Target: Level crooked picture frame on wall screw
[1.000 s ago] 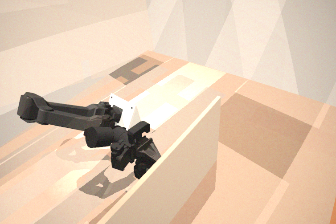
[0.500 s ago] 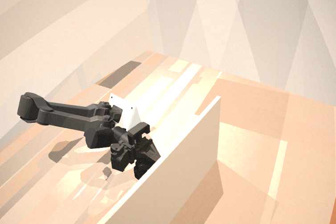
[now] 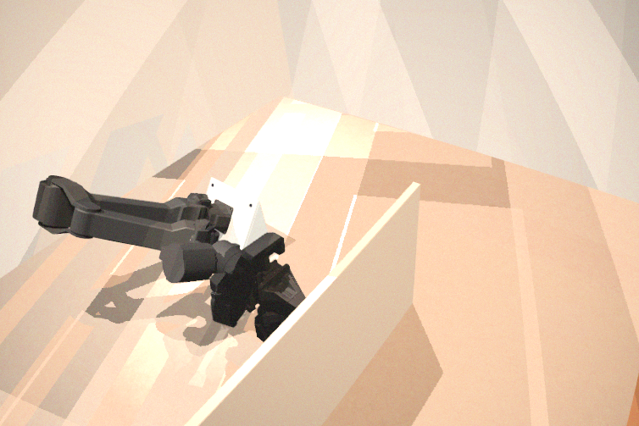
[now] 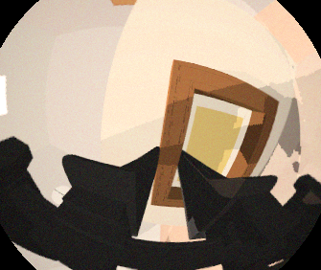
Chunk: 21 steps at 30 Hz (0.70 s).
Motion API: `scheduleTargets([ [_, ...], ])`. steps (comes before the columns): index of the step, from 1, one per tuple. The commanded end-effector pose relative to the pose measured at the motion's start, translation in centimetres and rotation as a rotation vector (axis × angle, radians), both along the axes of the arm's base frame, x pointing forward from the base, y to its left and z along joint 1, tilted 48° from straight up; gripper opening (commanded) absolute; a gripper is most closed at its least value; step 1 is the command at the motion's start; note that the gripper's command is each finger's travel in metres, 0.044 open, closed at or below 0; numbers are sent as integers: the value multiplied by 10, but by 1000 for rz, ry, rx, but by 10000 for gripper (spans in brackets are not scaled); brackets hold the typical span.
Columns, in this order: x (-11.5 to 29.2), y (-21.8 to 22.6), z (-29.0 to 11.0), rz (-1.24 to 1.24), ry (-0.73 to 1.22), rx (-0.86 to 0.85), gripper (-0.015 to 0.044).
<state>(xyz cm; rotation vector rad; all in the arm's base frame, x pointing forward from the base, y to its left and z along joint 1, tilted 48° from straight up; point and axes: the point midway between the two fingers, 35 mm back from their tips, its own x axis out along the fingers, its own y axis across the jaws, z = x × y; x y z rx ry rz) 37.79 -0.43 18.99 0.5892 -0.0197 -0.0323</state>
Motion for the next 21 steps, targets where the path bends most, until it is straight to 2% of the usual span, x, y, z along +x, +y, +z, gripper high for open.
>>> scheduleTargets([
  [1, 0, 0, 0, 1, -1, 47, 0],
  [21, 0, -1, 0, 2, -4, 146, 0],
])
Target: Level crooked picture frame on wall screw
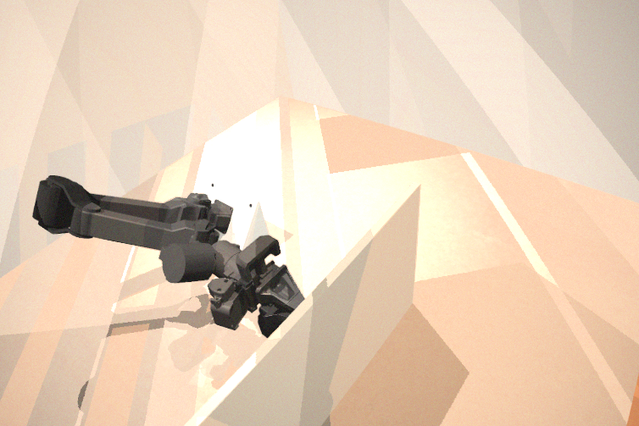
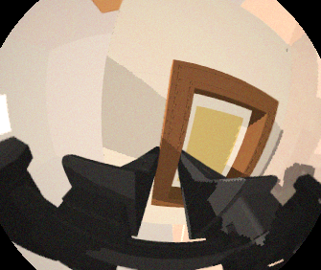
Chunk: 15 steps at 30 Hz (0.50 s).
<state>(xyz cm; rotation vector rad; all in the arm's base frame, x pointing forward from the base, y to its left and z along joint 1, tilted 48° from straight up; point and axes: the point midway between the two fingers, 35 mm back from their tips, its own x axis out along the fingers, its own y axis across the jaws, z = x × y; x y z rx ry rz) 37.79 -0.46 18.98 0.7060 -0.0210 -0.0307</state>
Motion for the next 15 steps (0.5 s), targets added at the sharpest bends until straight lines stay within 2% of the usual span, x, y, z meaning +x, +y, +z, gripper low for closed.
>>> scheduleTargets([
  [1, 0, 0, 0, 1, 0, 40, 0],
  [4, 0, 0, 0, 1, 0, 40, 0],
  [14, 0, 0, 0, 1, -1, 23, 260],
  [15, 0, 0, 0, 1, -1, 23, 260],
])
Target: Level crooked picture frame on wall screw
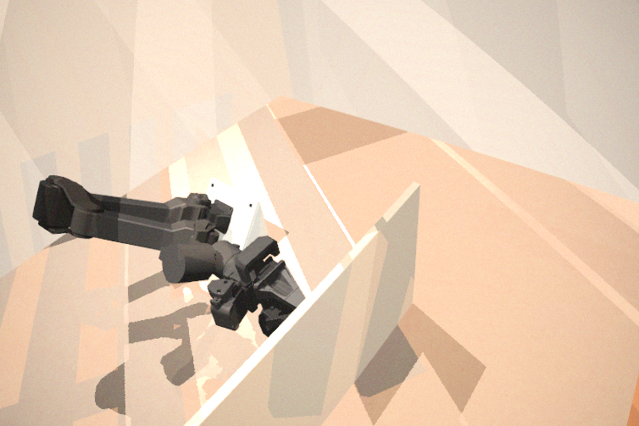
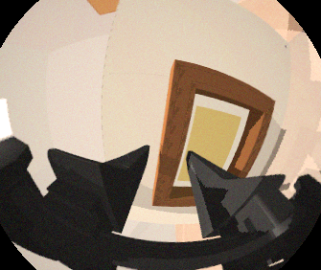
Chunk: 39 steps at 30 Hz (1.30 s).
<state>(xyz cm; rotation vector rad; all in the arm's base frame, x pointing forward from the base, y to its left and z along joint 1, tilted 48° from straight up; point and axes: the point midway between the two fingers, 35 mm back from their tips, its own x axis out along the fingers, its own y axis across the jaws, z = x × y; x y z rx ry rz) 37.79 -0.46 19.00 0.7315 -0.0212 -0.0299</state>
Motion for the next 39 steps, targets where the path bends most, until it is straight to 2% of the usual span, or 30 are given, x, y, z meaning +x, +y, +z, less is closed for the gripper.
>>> scheduleTargets([
  [1, 0, 0, 0, 0, 0, -3, 260],
  [4, -5, 0, 2, 0, 1, -9, 260],
  [10, -49, -1, 8, 5, 2, -70, 260],
  [17, -96, -1, -2, 10, 3, -141, 260],
  [23, -92, 2, 2, 4, 2, -130, 260],
  [32, -110, 53, 23, 10, 6, -144, 260],
  [39, -112, 55, 24, 12, 6, -145, 260],
])
